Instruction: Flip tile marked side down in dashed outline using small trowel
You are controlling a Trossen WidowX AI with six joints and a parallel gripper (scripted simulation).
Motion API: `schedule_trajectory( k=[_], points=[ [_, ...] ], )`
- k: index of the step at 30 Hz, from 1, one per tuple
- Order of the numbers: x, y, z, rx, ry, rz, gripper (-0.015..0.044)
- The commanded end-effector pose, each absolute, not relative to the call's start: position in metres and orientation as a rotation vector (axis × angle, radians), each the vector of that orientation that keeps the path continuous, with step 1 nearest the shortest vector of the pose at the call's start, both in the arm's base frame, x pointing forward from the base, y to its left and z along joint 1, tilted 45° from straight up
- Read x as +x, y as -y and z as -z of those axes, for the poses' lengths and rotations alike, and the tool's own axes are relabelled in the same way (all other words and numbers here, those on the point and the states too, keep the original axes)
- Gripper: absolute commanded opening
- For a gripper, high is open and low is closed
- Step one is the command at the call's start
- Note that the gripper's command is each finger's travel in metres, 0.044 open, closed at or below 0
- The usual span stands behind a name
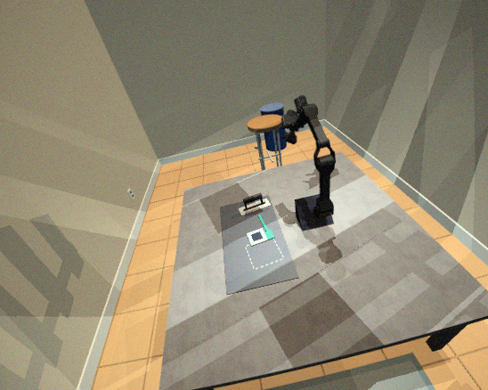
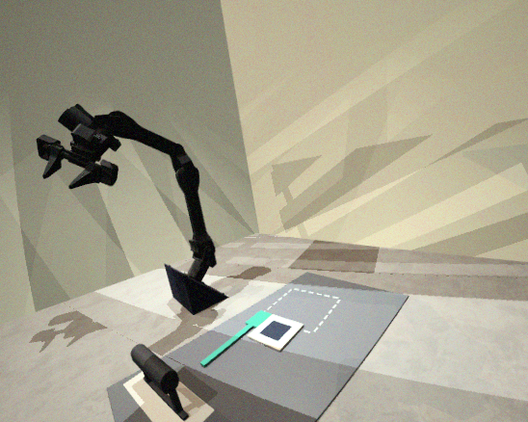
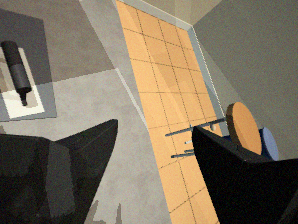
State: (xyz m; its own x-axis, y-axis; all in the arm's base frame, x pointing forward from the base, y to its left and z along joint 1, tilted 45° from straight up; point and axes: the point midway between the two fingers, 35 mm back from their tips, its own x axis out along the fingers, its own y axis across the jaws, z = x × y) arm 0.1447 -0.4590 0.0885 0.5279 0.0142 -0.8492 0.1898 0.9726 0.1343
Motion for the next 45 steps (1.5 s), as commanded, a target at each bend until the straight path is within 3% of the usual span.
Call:
schedule_trajectory(
  k=[1, 12, 22, 28, 45],
  points=[
    [0.192, 0.438, -0.061, 0.264, -1.033, -0.023, 0.0270],
    [0.297, 0.351, 0.007, 0.345, -1.140, -0.367, 0.0270],
    [0.358, 0.245, 0.062, 0.381, -1.284, -0.680, 0.0270],
    [0.375, 0.184, 0.089, 0.393, -1.376, -0.838, 0.0270],
    [0.377, 0.169, 0.105, 0.380, -1.399, -0.838, 0.0270]
  ],
)
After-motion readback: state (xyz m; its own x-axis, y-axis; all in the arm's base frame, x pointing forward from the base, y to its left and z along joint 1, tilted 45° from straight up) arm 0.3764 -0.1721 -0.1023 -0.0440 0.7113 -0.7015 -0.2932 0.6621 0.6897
